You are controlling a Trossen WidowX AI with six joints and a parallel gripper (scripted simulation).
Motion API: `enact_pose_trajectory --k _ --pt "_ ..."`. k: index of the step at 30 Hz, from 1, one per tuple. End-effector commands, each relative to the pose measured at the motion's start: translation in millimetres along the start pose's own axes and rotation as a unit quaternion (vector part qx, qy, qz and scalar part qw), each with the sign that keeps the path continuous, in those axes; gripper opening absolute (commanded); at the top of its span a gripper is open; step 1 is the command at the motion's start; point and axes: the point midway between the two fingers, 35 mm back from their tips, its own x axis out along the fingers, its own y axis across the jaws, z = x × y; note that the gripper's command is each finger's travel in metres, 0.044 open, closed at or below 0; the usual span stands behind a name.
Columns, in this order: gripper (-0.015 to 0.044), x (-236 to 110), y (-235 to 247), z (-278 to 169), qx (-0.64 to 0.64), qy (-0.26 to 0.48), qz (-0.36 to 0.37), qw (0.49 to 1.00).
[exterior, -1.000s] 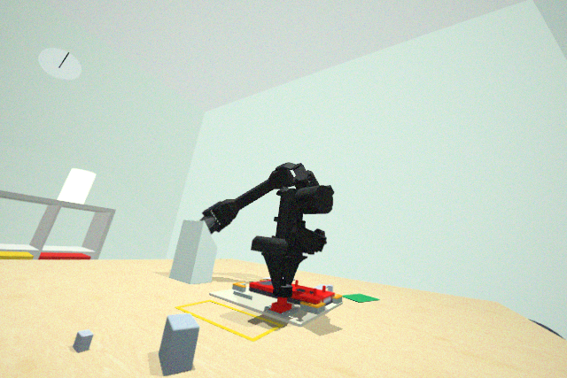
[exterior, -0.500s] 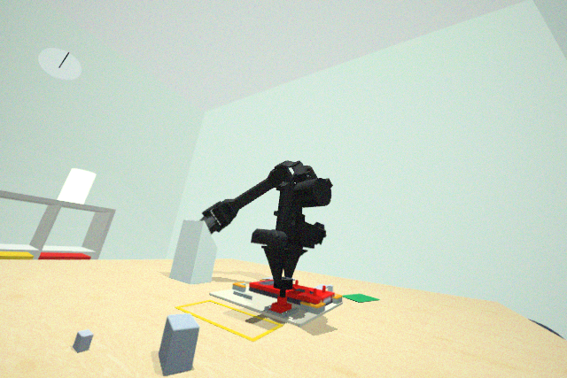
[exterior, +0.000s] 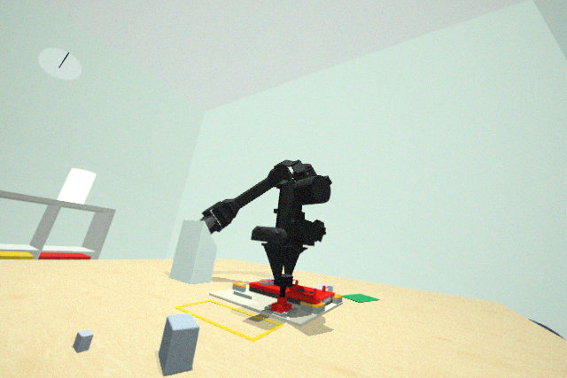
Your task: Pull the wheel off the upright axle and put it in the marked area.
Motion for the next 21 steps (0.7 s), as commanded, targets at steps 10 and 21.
enact_pose_trajectory --k 10,21 --pt "0.0 -13.8 -0.8 0.9 0.003 -0.008 -0.001 1.0" --pt "0.0 -48.6 0.8 -5.1 0.004 -0.008 -0.002 1.0"
